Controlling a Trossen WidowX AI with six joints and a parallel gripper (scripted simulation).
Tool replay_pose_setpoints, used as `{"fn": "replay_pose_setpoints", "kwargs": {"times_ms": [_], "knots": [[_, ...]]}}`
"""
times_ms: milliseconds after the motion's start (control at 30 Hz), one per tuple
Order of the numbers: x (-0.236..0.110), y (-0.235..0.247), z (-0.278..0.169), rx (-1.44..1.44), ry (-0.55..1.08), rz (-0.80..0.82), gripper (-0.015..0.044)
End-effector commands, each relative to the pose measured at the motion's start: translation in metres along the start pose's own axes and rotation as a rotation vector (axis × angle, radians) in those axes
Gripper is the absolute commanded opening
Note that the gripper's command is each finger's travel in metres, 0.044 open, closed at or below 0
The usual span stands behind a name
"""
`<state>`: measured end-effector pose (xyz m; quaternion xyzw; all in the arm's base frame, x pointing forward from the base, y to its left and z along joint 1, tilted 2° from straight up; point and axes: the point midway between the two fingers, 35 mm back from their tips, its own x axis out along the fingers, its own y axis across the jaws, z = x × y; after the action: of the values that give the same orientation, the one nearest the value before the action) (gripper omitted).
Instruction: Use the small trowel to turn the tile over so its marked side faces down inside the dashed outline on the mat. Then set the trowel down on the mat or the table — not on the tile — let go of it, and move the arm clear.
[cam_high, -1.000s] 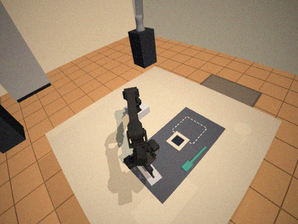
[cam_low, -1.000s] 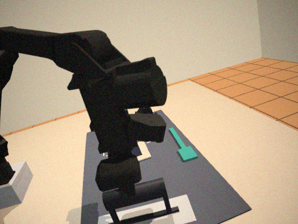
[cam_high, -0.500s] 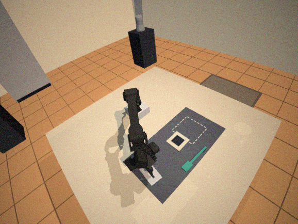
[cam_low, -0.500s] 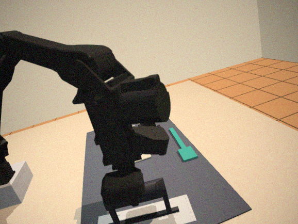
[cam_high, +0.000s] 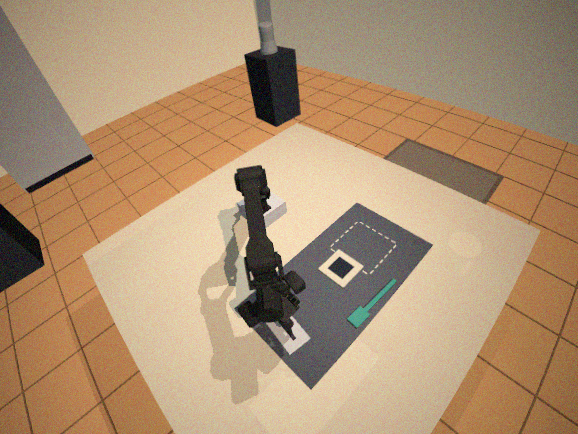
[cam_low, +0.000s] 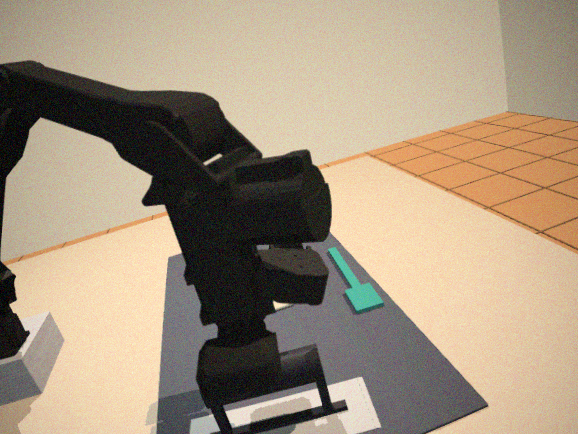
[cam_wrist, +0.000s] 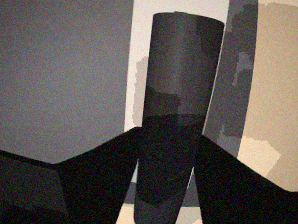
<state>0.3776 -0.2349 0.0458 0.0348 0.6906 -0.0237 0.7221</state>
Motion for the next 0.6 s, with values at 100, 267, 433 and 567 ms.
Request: {"fn": "replay_pose_setpoints", "kwargs": {"times_ms": [100, 267, 433, 567], "knots": [[0.0011, 0.0002, -0.0005, 0.005, 0.003, 0.0, 0.013], [0.0011, 0.0002, -0.0005, 0.005, 0.003, 0.0, 0.013], [0.0011, 0.0001, -0.0005, -0.038, 0.004, 0.0, 0.013], [0.001, 0.0001, -0.0007, -0.155, 0.005, 0.0, 0.013]]}}
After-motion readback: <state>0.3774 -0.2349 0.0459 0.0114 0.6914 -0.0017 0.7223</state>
